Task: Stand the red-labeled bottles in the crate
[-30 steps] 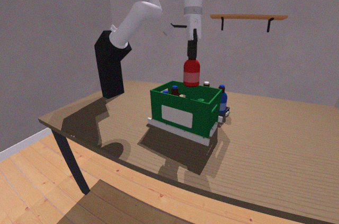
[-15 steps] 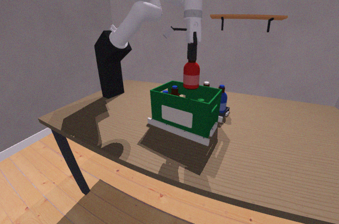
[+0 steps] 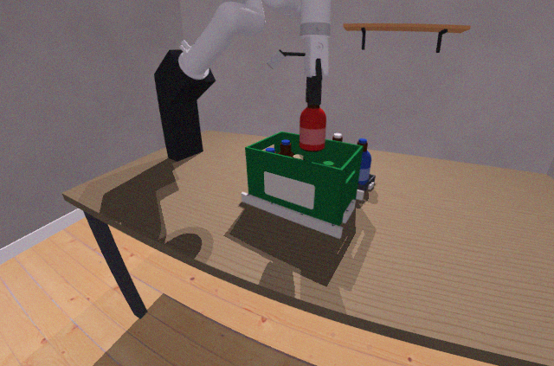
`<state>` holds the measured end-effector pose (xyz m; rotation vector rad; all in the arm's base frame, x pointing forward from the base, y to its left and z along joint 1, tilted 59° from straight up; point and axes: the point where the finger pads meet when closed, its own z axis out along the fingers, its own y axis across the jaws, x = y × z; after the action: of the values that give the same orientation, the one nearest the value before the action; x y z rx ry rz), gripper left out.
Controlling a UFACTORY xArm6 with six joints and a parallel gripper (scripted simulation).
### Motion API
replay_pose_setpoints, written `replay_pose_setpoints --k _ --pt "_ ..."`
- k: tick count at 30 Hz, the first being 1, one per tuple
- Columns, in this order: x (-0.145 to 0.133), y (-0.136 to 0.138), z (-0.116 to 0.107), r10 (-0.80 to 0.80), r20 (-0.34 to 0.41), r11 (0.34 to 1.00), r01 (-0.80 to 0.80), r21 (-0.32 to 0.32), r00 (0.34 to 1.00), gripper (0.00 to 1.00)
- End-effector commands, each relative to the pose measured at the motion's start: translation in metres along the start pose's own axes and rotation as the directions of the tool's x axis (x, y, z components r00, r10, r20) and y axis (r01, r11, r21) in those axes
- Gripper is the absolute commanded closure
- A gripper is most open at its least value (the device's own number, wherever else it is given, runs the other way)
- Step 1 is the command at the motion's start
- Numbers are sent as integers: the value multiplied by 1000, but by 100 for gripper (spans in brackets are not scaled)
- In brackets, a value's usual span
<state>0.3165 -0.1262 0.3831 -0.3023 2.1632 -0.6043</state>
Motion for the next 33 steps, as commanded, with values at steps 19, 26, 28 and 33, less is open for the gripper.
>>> replay_pose_setpoints --k 19,26,28,33 --pt "-2 -1 7 0 4 1000 0 3 1000 100" --pt "-2 -1 7 0 4 1000 0 3 1000 100" --pt "-2 -1 7 0 4 1000 0 3 1000 100" --pt "-2 -1 7 0 4 1000 0 3 1000 100"
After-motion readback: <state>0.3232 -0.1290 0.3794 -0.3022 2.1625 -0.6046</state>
